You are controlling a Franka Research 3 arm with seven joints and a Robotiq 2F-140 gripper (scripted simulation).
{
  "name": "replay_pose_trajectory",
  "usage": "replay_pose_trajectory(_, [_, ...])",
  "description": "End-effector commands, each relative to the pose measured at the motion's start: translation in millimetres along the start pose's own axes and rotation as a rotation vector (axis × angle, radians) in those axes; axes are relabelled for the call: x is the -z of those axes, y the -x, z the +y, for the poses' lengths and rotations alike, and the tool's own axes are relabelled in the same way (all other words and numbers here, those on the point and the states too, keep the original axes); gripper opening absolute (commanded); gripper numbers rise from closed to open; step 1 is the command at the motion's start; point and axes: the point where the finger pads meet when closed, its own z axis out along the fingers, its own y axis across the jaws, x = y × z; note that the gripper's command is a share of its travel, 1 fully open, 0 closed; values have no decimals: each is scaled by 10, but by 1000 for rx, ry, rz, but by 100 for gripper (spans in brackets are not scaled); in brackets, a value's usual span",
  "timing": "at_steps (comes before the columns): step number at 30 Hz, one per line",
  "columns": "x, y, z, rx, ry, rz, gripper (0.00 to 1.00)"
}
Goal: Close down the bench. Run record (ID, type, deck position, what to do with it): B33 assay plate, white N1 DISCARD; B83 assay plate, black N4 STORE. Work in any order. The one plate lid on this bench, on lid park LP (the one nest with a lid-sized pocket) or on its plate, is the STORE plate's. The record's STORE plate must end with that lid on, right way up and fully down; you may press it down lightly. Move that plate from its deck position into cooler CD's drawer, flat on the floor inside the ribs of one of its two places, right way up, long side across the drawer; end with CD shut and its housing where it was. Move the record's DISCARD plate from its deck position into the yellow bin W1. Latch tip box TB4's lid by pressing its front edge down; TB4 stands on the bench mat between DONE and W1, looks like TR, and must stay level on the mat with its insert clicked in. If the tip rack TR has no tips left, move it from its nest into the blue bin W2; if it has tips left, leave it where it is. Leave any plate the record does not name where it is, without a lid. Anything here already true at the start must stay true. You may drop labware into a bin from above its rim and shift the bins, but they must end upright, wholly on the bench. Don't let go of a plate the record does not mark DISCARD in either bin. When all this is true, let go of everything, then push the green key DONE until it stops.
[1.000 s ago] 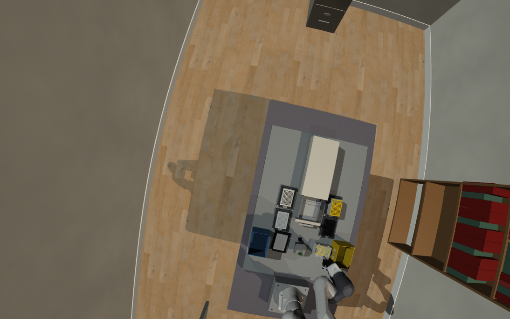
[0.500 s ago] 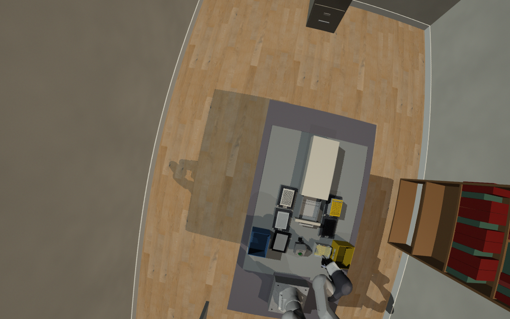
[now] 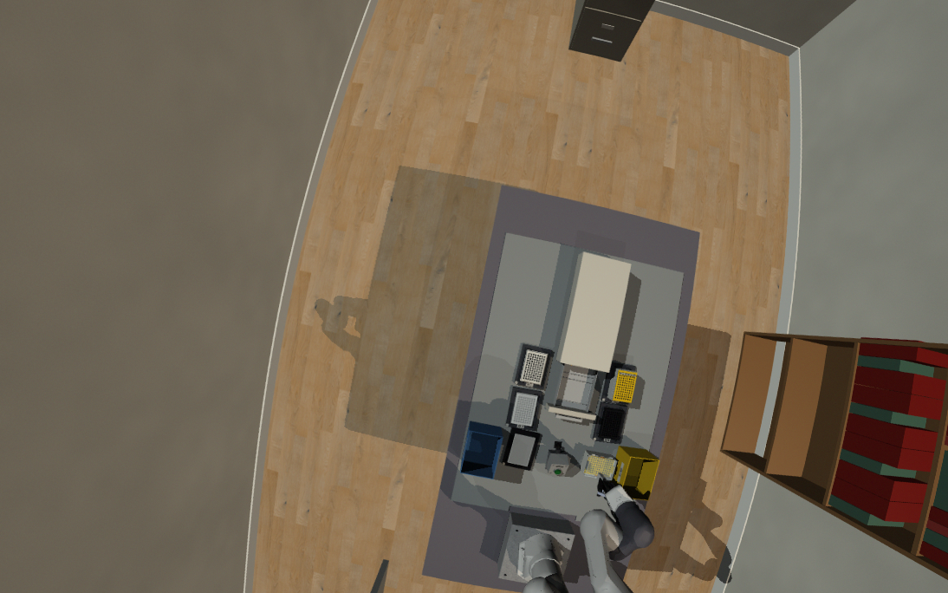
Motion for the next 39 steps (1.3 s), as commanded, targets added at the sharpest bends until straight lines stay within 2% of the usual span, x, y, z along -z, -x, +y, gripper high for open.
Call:
replay_pose_trajectory(1, [-4,-3,13,-5,2,2,0])
replay_pose_trajectory(39, [-84,-3,13,-5,2,2,0])
